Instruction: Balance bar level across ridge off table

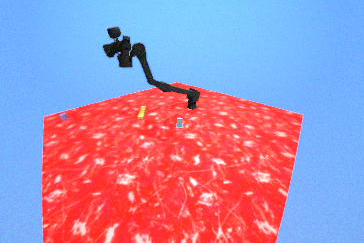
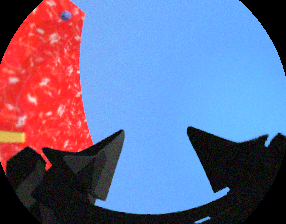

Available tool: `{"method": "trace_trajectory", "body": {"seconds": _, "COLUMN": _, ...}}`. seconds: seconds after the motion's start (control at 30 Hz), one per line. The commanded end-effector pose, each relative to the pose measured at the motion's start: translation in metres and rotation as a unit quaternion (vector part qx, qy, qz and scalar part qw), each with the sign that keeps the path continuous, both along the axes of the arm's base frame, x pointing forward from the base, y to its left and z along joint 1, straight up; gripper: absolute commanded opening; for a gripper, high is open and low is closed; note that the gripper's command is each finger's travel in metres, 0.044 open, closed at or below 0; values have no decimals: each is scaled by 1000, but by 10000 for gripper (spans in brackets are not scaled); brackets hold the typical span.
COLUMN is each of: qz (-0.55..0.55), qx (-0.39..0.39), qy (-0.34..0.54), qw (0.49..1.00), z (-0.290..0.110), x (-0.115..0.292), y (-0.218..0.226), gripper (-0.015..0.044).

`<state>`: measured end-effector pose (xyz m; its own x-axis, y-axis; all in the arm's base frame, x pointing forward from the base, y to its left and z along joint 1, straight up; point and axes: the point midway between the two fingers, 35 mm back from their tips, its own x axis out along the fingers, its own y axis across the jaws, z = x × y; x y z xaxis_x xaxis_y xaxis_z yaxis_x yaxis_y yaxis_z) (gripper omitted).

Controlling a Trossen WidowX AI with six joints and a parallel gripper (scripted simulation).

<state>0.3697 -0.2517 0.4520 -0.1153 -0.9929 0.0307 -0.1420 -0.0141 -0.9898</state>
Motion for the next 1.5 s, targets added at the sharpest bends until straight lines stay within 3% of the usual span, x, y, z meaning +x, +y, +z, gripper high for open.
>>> {"method": "trace_trajectory", "body": {"seconds": 0.0, "qz": 1, "qx": -1, "qy": -3, "qw": 1000, "z": 1, "x": -1, "y": 0, "gripper": 374}}
{"method": "trace_trajectory", "body": {"seconds": 0.1, "qz": 7, "qx": -14, "qy": -41, "qw": 999, "z": 22, "x": -17, "y": 1, "gripper": 315}}
{"method": "trace_trajectory", "body": {"seconds": 0.87, "qz": -40, "qx": -131, "qy": -136, "qw": 981, "z": 113, "x": -145, "y": -36, "gripper": 315}}
{"method": "trace_trajectory", "body": {"seconds": 1.47, "qz": -136, "qx": -242, "qy": -120, "qw": 953, "z": 173, "x": -265, "y": -28, "gripper": 315}}
